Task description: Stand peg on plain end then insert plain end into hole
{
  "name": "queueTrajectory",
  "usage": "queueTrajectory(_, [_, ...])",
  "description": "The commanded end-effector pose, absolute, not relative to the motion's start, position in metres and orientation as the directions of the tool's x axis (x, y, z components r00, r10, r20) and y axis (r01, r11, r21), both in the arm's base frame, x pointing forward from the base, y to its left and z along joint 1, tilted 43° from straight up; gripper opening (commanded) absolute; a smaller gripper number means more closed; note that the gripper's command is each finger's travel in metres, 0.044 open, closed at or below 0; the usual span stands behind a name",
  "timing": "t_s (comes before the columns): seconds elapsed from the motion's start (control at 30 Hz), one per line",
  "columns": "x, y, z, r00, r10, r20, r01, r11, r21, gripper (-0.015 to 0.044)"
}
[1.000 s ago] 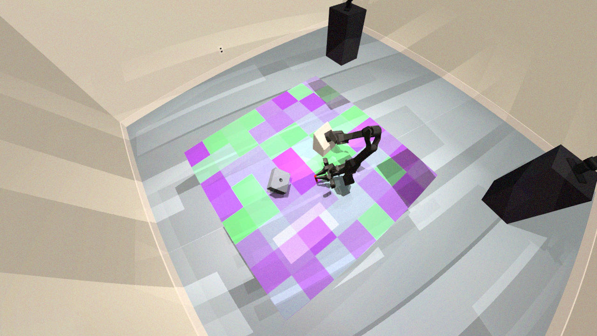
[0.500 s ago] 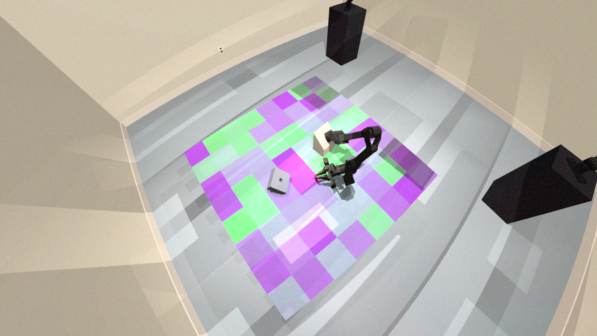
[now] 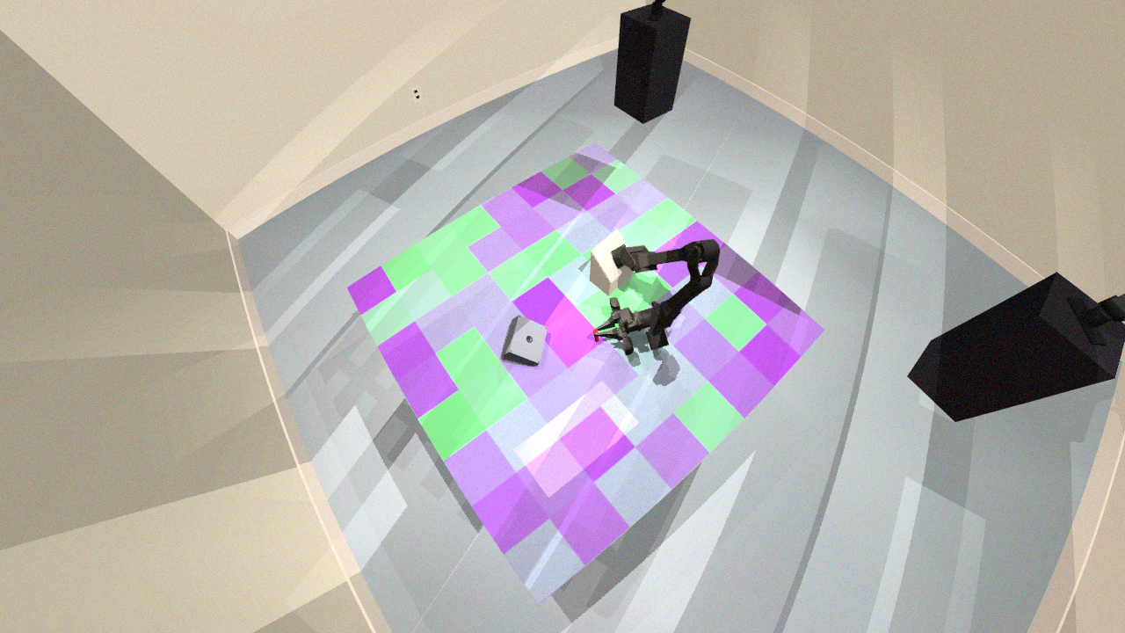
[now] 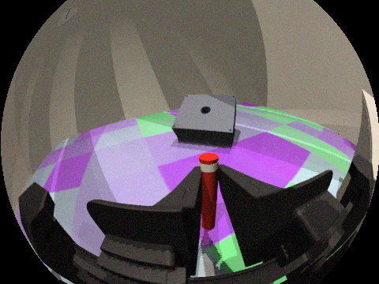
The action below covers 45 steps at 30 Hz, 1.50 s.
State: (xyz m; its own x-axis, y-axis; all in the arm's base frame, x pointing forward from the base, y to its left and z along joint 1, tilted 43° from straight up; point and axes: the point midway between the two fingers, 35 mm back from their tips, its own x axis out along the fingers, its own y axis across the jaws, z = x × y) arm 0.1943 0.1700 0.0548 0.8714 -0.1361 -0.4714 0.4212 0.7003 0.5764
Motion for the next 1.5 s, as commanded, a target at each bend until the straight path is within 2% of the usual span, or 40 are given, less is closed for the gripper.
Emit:
queueTrajectory(0.0, [0.1927,0.1715,0.0538,0.871,-0.136,-0.471,0.421,0.7,0.576,0.0049])
queueTrajectory(1.47, [0.1873,0.1733,0.0533,0.888,-0.171,-0.427,0.414,0.699,0.583,0.0049])
